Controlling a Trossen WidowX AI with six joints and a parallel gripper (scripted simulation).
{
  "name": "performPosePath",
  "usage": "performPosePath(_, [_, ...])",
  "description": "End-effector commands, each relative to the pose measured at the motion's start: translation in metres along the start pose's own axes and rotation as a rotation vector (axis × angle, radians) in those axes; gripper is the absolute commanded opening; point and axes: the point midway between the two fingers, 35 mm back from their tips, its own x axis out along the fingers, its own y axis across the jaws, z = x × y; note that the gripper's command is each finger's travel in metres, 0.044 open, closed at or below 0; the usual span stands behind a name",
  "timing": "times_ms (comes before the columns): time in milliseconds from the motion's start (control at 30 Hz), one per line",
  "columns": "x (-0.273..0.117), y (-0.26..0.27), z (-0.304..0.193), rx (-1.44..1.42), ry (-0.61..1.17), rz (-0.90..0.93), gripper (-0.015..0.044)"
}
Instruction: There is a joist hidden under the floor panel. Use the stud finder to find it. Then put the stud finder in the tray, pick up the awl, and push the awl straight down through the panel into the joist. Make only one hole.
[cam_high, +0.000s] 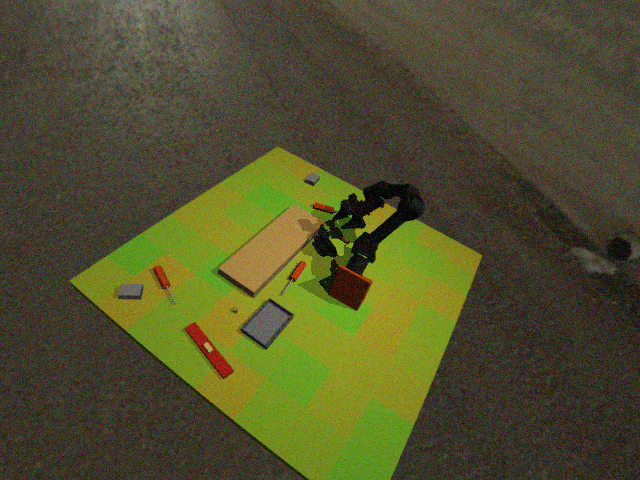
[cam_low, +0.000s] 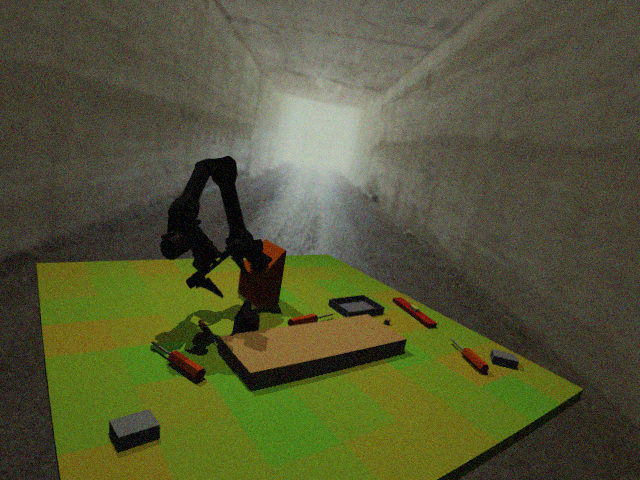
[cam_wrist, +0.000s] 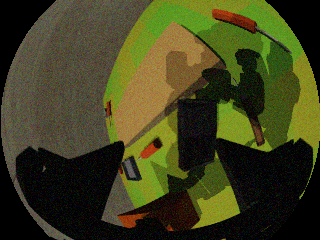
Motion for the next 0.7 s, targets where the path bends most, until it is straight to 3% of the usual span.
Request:
performPosePath(0, [0.015,0.001,-0.005,0.127,0.087,-0.02,0.044])
performPosePath(167, [0.046,0.007,-0.015,0.412,0.242,-0.158,0.044])
performPosePath(333, [0.067,0.009,-0.028,0.696,0.284,-0.391,0.044])
performPosePath(500, [0.083,0.012,-0.036,0.937,0.178,-0.64,0.044])
performPosePath(667, [0.094,0.015,-0.037,1.138,-0.08,-0.831,0.044])
